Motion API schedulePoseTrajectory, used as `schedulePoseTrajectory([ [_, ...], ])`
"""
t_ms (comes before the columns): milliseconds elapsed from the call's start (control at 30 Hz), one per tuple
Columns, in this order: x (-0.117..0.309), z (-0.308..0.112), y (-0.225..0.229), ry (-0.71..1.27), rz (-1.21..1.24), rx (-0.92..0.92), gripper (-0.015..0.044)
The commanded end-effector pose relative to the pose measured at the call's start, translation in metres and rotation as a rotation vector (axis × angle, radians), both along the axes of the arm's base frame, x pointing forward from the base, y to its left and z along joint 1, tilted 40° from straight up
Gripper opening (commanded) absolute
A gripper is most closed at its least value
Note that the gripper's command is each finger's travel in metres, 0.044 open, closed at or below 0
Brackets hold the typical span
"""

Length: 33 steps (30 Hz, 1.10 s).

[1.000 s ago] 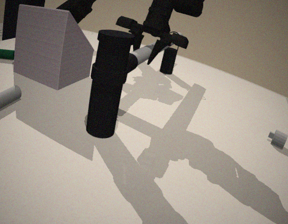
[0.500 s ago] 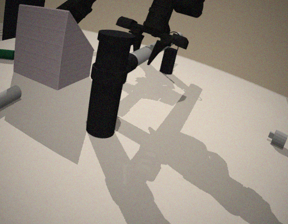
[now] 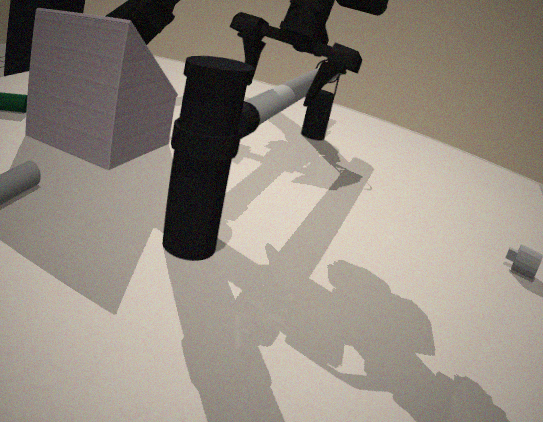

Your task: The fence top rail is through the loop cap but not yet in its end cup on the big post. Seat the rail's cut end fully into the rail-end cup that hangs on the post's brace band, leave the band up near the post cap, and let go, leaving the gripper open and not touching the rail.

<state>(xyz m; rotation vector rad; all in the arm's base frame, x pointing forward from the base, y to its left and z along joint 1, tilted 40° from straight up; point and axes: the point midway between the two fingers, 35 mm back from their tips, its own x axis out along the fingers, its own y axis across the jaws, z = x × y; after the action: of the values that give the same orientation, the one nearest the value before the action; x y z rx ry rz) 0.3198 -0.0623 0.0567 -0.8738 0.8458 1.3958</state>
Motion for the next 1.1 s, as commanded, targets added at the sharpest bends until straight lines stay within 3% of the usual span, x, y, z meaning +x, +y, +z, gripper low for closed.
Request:
schedulePoseTrajectory([
  [0, 0.001, 0.019, 0.001, -0.014, -0.003, -0.005, 0.0440],
  [133, 0.001, 0.018, -0.003, -0.015, 0.000, -0.006, 0.0440],
  [333, -0.004, 0.057, -0.020, -0.014, 0.001, -0.006, 0.0440],
  [1067, -0.004, 0.057, -0.020, -0.014, 0.001, -0.006, 0.0440],
])
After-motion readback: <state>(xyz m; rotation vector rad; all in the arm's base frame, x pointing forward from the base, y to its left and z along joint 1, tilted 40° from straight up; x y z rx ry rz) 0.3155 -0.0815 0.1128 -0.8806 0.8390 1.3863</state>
